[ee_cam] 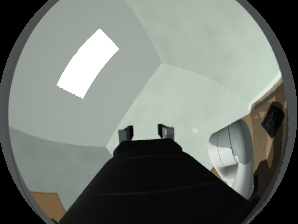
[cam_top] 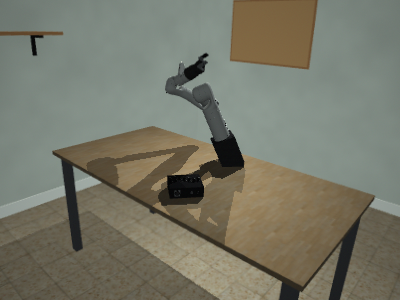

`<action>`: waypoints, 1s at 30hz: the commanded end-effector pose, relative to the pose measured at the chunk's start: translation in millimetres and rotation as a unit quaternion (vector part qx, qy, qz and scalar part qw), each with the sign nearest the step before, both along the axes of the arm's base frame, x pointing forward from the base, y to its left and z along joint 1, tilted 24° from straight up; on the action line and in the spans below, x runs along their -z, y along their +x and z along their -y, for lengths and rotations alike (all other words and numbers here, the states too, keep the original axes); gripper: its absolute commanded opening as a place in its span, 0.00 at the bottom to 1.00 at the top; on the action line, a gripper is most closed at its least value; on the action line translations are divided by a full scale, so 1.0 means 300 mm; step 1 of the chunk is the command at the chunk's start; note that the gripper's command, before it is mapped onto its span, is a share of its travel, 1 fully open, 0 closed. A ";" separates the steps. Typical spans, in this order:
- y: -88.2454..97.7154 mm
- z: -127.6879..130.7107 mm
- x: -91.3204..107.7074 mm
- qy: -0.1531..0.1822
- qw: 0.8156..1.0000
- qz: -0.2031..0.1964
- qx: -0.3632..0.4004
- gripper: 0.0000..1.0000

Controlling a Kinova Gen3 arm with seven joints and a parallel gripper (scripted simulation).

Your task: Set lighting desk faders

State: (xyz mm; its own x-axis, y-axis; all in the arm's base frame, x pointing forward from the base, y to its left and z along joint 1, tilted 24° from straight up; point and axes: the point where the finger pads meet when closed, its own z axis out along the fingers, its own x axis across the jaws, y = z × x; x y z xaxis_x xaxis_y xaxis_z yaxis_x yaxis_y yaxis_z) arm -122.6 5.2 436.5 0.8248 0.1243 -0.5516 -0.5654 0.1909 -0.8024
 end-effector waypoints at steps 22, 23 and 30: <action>0.301 0.037 -0.698 0.148 0.958 -0.243 -0.027 1.00; 0.336 0.036 -0.736 0.157 0.952 -0.261 -0.028 1.00; 0.499 0.030 -0.877 0.197 0.921 -0.334 -0.027 1.00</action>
